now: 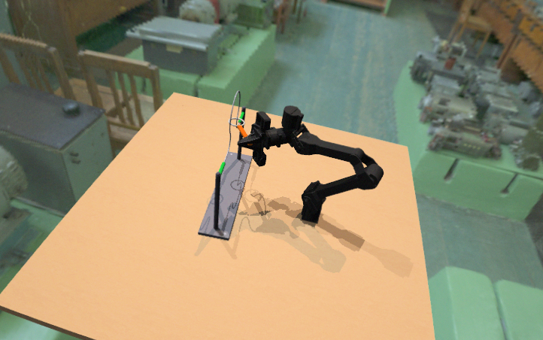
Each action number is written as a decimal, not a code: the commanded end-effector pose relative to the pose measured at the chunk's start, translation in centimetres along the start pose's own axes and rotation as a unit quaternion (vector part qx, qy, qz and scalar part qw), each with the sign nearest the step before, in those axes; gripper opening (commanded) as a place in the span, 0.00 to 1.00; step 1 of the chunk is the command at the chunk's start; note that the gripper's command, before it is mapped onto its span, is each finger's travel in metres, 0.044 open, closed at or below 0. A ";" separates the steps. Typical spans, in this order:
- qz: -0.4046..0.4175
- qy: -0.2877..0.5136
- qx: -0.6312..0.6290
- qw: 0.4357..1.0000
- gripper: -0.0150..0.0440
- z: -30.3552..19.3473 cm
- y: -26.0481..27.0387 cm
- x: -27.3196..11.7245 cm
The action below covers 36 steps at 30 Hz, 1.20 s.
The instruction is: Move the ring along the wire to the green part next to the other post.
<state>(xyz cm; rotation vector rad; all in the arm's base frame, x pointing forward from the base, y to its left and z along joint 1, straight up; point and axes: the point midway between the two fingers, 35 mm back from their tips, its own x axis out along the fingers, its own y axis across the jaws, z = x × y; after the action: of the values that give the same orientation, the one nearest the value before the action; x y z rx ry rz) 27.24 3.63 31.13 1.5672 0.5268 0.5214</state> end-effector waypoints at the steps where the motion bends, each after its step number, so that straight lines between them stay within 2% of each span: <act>1: 0.022 0.004 0.033 0.999 0.00 -0.1 1.4 -0.1; 19: 0.093 0.013 0.158 0.983 0.00 1.1 6.7 -1.1; 36: 0.067 0.015 0.140 0.988 0.00 1.5 7.7 -1.5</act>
<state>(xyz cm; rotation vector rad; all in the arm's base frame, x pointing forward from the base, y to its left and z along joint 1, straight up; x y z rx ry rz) 27.24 1.09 38.58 1.9038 0.5306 0.5978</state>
